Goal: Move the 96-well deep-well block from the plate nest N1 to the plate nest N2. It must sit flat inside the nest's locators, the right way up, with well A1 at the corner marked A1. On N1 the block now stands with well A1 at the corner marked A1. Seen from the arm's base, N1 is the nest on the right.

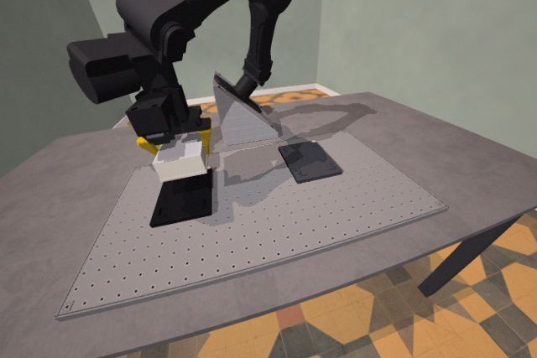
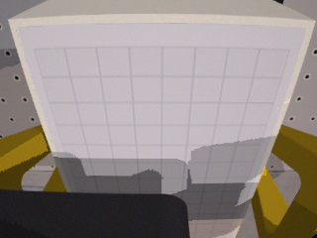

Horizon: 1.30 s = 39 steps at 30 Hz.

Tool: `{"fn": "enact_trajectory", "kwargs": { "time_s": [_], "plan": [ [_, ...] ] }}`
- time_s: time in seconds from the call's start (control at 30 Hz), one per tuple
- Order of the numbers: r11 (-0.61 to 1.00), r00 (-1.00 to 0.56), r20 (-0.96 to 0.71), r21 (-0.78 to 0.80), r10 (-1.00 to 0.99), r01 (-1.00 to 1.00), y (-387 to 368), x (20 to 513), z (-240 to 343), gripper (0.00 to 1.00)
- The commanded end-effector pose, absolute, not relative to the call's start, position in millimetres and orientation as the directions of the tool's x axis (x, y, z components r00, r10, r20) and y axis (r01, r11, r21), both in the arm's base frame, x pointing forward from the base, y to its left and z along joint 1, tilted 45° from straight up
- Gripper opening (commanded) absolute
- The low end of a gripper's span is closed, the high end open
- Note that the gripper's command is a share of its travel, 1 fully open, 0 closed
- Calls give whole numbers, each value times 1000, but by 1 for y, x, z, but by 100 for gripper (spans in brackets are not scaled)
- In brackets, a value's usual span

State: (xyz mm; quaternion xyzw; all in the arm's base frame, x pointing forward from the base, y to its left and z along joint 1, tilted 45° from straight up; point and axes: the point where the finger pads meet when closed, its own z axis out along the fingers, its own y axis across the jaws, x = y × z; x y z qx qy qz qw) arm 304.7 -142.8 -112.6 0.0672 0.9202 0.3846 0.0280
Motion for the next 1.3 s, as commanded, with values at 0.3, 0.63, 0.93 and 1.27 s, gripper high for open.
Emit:
{"fn": "enact_trajectory", "kwargs": {
  "time_s": [0.3, 0.63, 0.93, 1.27],
  "plan": [
    [704, -985, -25, 702, 172, 105, -127, 309, -79, 0],
    [704, -985, -25, 703, 172, 105, -107, 309, -60, 0],
    [703, -985, -25, 703, 172, 105, -86, 308, -40, 0],
    [703, -985, -24, 703, 172, 105, -66, 308, -21, 0]
  ]
}}
